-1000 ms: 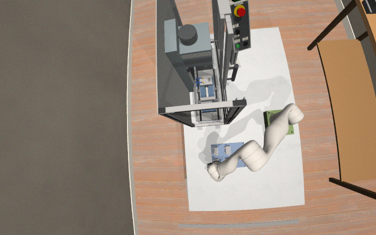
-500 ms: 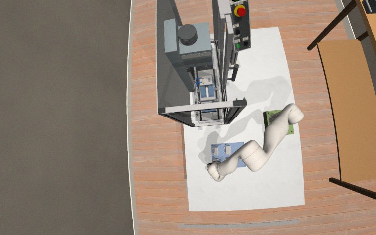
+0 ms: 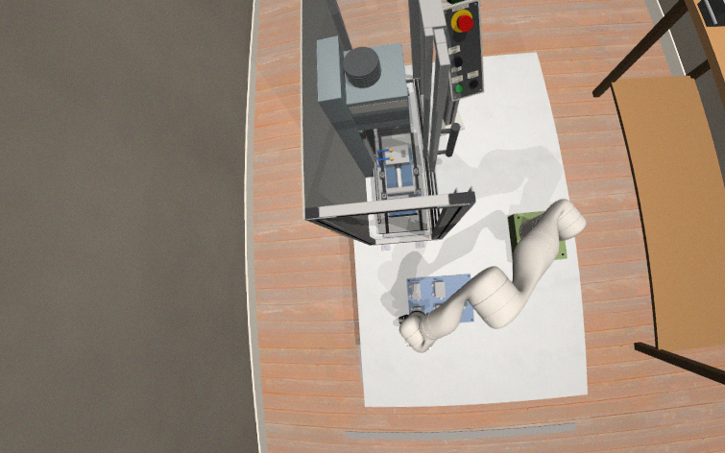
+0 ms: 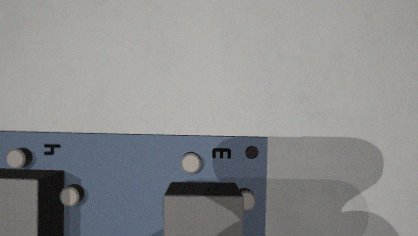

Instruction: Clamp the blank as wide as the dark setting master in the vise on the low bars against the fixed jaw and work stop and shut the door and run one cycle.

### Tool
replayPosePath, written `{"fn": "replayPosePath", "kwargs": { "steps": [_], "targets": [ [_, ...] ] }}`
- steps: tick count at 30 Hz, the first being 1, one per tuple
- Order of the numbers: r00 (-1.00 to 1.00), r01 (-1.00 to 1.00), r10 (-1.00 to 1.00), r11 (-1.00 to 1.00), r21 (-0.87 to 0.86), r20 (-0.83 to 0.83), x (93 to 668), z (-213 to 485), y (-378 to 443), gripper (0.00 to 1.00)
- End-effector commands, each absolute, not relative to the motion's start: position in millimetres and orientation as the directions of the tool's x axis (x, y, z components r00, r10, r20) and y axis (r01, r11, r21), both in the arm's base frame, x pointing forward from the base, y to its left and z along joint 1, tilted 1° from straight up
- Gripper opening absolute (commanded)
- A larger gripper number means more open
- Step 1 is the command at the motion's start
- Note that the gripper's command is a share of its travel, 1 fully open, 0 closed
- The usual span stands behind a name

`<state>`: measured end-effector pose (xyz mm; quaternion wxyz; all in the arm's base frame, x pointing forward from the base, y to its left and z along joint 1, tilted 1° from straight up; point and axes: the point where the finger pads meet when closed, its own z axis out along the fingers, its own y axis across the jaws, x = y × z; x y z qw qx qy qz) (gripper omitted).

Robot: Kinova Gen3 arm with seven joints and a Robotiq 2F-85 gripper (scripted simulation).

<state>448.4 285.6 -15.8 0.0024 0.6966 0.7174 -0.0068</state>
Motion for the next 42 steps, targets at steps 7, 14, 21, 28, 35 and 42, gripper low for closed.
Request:
{"fn": "replayPosePath", "kwargs": {
  "steps": [7,14,21,28,35,42],
  "targets": [
    [-0.027,1.0,1.0,0.027,-0.002,-0.01,449.8,-6.5,286.7,0.1],
    [-0.019,1.0,1.0,0.019,-0.004,-0.009,449.8,17.5,287.0,0.1],
    [-0.019,1.0,1.0,0.019,-0.004,-0.009,449.8,17.5,287.0,0.1],
    [-0.019,1.0,1.0,0.019,-0.004,-0.009,449.4,44.5,285.5,0.1],
    [-0.019,1.0,1.0,0.019,-0.004,-0.009,449.4,44.5,285.5,0.1],
    [-0.022,1.0,1.0,0.022,-0.003,-0.014,449.5,53.5,283.4,0.1]
  ]
}}
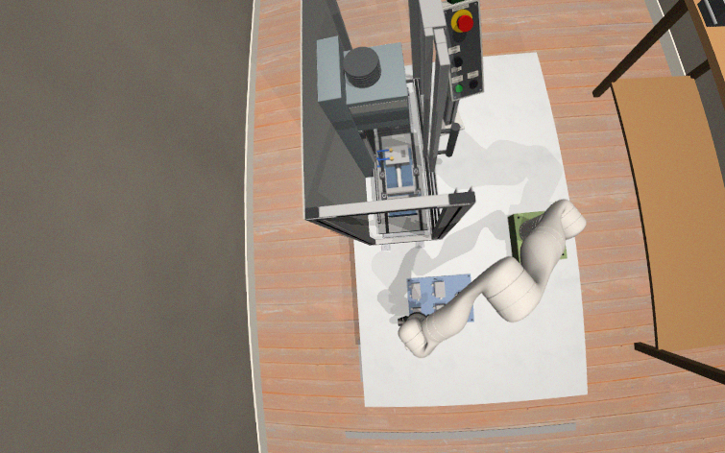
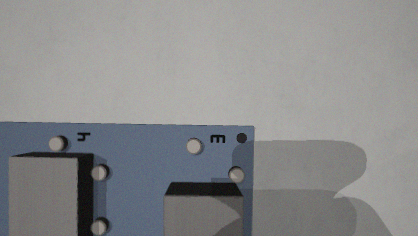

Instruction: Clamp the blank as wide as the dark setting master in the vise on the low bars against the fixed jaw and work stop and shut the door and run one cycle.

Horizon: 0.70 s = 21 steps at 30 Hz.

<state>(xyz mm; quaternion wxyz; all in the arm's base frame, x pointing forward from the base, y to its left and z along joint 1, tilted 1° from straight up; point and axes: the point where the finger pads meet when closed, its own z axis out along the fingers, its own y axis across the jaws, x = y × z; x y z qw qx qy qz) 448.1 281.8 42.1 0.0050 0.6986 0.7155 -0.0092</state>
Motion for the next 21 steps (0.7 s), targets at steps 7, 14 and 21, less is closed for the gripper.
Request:
{"fn": "replayPosePath", "kwargs": {
  "steps": [7,14,21],
  "targets": [
    [-0.019,1.0,1.0,0.019,-0.004,-0.009,449.4,71.5,284.3,0.1],
    [-0.019,1.0,1.0,0.019,-0.004,-0.009,449.4,71.5,284.3,0.1],
    [-0.019,1.0,1.0,0.019,-0.004,-0.009,449.4,98.4,284.0,0.1]
  ]
}}
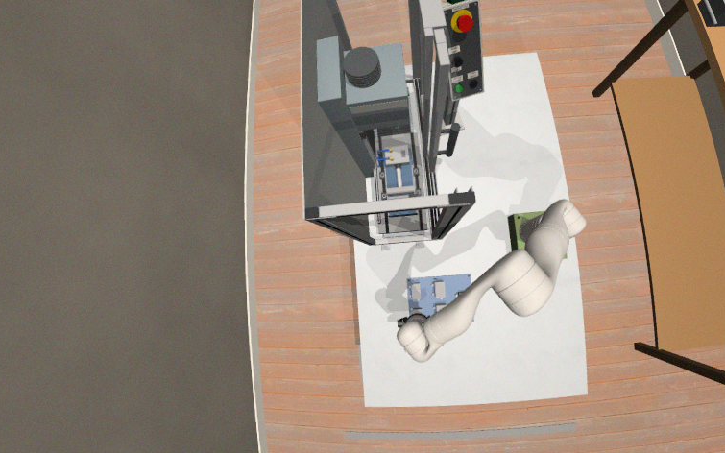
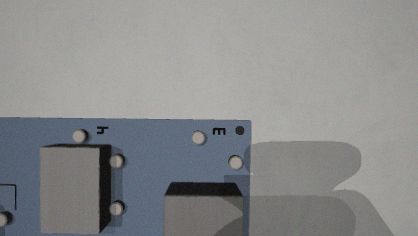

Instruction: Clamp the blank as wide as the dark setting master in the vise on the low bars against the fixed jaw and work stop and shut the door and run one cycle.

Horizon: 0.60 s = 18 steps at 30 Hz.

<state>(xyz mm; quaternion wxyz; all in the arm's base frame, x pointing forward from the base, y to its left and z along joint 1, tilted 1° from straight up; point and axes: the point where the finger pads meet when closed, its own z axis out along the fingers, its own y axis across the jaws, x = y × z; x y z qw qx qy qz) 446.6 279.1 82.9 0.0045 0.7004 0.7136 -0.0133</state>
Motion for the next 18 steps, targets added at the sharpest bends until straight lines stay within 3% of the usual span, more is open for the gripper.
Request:
{"fn": "replayPosePath", "kwargs": {
  "steps": [1,18],
  "targets": [
    [-0.019,1.0,1.0,0.019,-0.004,-0.009,449.4,98.4,284.0,0.1],
    [-0.019,1.0,1.0,0.019,-0.004,-0.009,449.5,125.2,284.6,0.1]
  ]
}}
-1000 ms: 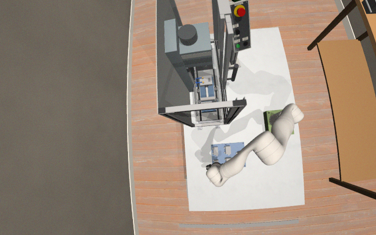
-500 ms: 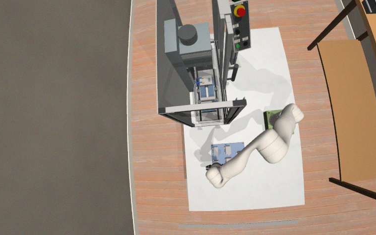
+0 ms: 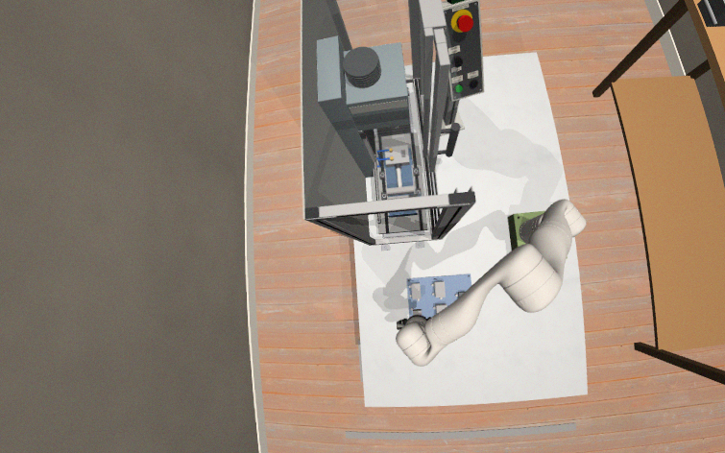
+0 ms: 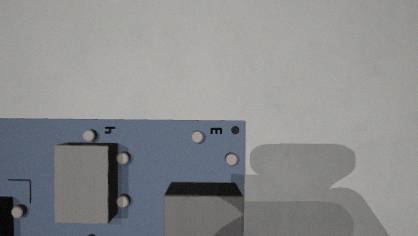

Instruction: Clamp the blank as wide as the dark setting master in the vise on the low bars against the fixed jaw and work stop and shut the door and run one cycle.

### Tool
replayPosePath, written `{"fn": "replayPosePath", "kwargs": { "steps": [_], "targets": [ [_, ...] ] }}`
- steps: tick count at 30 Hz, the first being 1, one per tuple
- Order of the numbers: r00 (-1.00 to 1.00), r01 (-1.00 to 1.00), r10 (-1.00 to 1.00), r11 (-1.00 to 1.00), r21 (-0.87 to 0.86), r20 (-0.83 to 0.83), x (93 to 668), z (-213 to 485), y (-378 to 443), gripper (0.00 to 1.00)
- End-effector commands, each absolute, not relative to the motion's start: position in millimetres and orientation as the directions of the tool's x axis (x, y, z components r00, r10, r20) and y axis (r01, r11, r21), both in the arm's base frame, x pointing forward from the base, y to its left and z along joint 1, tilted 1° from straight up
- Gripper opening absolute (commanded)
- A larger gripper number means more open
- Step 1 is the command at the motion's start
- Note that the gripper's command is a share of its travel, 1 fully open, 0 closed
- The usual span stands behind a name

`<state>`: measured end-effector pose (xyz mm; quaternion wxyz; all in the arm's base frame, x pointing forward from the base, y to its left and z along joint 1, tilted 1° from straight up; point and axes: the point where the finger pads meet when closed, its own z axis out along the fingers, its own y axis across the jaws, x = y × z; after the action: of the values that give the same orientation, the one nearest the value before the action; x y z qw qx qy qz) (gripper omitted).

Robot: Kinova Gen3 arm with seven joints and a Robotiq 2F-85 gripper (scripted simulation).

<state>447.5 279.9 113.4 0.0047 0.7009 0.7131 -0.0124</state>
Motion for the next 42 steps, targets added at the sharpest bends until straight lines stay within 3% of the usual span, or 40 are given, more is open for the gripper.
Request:
{"fn": "replayPosePath", "kwargs": {
  "steps": [1,42],
  "targets": [
    [-0.019,1.0,1.0,0.019,-0.004,-0.009,449.5,125.2,284.6,0.1],
    [-0.019,1.0,1.0,0.019,-0.004,-0.009,449.4,169.8,289.1,0.1]
  ]
}}
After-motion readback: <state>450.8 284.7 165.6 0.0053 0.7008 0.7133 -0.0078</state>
